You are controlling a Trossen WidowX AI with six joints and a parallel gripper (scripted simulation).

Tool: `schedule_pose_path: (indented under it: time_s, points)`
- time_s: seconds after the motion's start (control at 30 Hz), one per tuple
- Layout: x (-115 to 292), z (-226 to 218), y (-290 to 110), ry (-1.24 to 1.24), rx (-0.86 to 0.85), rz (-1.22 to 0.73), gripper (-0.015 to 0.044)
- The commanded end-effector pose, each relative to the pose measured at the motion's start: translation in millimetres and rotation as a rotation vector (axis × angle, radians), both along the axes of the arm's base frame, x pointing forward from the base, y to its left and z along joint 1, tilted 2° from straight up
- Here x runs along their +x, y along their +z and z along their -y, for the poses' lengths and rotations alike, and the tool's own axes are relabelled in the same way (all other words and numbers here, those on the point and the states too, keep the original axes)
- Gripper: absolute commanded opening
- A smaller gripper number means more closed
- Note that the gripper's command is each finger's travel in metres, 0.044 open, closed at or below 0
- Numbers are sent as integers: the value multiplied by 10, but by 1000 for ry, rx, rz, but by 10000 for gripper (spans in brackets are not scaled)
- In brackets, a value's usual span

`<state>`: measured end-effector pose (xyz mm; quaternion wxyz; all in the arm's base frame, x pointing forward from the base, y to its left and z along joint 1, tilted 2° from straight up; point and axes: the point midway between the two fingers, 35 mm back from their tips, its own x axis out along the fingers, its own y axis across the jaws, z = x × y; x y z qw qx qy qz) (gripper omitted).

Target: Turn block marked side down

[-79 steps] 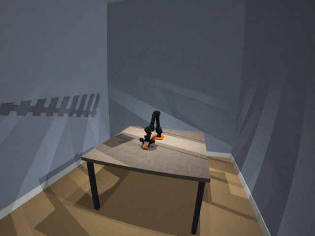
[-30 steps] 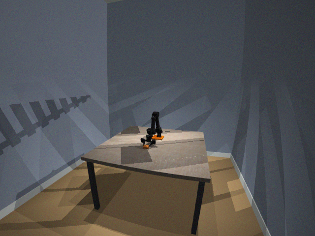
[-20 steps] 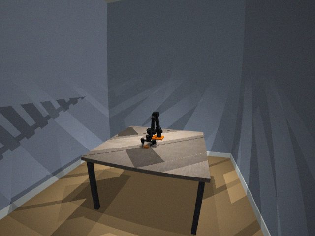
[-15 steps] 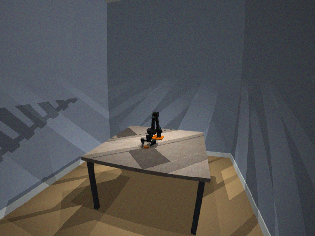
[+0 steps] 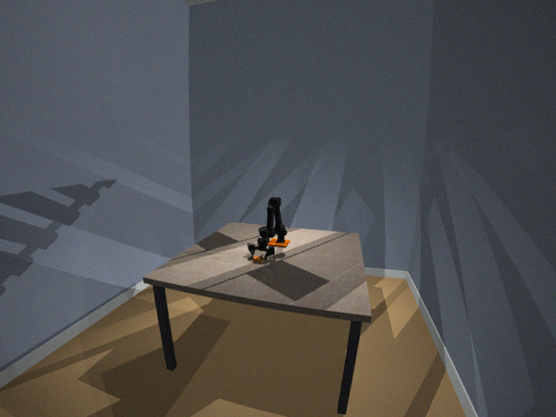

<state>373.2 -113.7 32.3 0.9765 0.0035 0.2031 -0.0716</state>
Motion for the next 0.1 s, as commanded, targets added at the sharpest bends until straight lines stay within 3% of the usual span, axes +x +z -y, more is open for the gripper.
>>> schedule_pose_path:
  time_s: [0.0, 0.07]
  points:
    - [0, -4, 0, 1, 5, 1, 440]
    - [0, -4, 0, 1, 5, 1, 440]
